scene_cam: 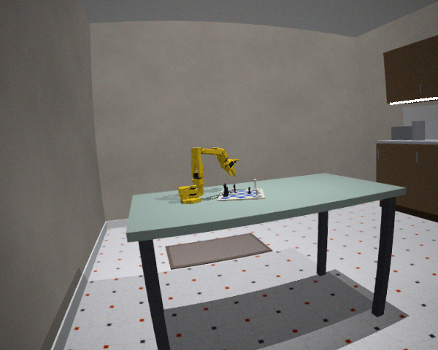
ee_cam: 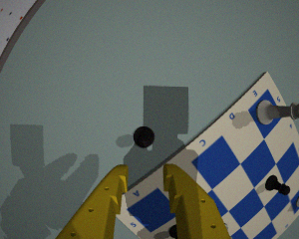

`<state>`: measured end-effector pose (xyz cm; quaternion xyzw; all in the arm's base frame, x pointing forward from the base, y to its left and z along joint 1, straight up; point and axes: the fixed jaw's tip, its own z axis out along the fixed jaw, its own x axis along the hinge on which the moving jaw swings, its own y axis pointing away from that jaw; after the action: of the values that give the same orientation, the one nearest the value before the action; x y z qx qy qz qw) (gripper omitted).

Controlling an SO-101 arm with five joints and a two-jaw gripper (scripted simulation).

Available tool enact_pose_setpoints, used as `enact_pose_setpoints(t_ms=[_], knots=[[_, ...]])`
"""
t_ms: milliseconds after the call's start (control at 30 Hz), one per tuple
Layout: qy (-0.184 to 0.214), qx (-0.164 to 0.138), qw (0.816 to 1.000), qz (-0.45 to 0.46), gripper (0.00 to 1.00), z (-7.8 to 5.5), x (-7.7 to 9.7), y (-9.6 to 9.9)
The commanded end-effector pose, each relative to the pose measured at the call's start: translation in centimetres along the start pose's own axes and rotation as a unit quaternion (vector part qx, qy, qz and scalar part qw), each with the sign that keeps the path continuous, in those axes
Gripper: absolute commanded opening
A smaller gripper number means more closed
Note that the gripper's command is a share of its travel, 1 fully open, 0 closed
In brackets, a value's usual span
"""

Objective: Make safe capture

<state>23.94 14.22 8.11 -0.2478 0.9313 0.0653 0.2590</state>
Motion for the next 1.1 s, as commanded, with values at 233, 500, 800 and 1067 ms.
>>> enact_pose_setpoints(t_ms=[233,500,800,1067], knots=[[-0.034,0.019,0.999,0.036,0.10,-0.4,-1.8,-2.1],[-0.127,0.106,0.976,0.141,0.12,-1.3,-5.1,-11.3],[-0.137,0.116,0.972,0.151,0.12,-1.5,-5.3,-12.3],[-0.137,0.116,0.972,0.151,0.12,-1.4,-5.3,-12.4]])
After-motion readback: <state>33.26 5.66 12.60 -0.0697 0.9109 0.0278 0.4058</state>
